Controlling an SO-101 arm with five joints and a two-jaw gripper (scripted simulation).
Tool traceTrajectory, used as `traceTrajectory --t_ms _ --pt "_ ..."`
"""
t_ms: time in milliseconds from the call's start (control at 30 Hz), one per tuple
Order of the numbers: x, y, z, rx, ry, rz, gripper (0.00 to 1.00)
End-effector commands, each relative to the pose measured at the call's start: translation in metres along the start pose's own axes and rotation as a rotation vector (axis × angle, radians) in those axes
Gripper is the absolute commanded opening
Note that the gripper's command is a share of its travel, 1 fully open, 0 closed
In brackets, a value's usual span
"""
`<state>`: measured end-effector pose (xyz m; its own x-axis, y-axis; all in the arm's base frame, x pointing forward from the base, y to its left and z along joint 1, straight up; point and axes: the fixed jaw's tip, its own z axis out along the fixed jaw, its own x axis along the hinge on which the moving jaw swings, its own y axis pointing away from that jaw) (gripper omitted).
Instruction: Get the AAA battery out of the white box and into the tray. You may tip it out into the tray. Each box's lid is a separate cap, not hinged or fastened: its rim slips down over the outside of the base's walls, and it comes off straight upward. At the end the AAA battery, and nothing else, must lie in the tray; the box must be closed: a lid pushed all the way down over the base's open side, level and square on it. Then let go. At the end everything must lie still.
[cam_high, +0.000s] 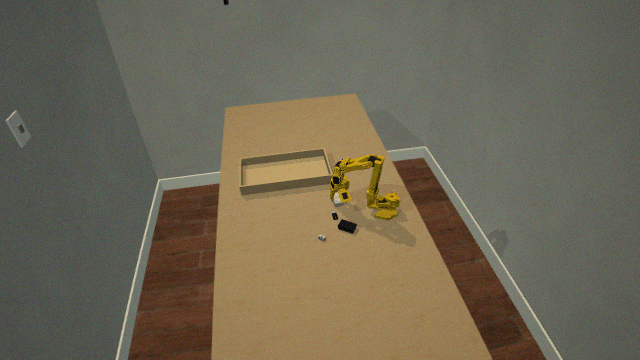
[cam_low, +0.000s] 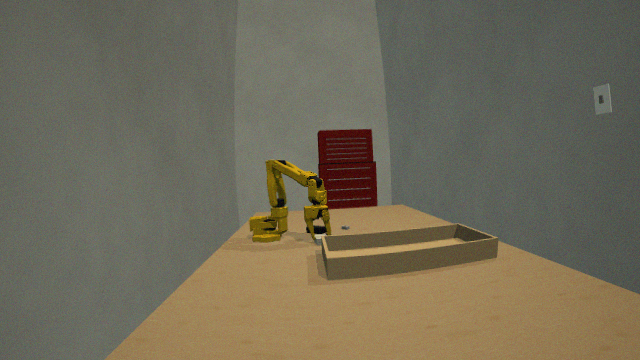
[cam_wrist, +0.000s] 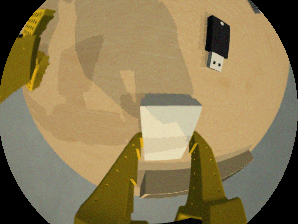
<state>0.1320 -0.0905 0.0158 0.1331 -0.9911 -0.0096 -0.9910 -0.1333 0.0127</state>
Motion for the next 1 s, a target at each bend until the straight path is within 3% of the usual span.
traceTrajectory --t_ms 0,400,967 --pt "0.001 -0.003 -0.001 0.013 0.009 -0.010 0.20" --pt "0.001 -0.004 -0.011 0.013 0.009 -0.010 0.20" --pt "0.001 -0.003 -0.040 0.013 0.009 -0.010 0.20"
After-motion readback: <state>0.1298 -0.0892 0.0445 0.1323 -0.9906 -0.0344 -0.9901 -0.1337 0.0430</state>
